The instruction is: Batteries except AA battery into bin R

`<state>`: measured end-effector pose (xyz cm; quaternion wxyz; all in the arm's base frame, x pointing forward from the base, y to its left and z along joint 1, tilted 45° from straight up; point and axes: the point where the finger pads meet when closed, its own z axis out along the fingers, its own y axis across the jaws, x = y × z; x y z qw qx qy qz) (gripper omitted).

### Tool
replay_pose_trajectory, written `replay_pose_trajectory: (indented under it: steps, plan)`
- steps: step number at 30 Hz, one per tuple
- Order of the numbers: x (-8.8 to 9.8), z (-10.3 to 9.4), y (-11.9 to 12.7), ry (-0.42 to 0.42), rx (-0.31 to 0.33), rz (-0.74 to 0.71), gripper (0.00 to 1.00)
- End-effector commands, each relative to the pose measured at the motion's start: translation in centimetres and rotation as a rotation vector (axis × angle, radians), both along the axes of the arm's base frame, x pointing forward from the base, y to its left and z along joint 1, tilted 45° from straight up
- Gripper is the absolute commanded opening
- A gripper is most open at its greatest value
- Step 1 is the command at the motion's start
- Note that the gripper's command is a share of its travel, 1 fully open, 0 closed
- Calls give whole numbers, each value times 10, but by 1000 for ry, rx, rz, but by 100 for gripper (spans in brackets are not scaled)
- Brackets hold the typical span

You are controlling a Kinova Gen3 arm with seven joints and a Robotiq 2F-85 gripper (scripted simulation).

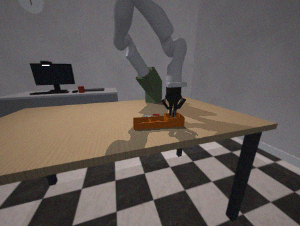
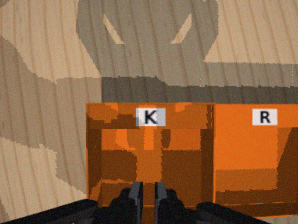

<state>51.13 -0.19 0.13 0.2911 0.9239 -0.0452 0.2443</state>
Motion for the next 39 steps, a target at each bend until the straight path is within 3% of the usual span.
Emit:
replay_pose_trajectory:
  steps: [1,39]
  plan:
    - [5,-11,-7,1,4,-5,9]
    - [4,-12,-8,5,-2,-2,9]
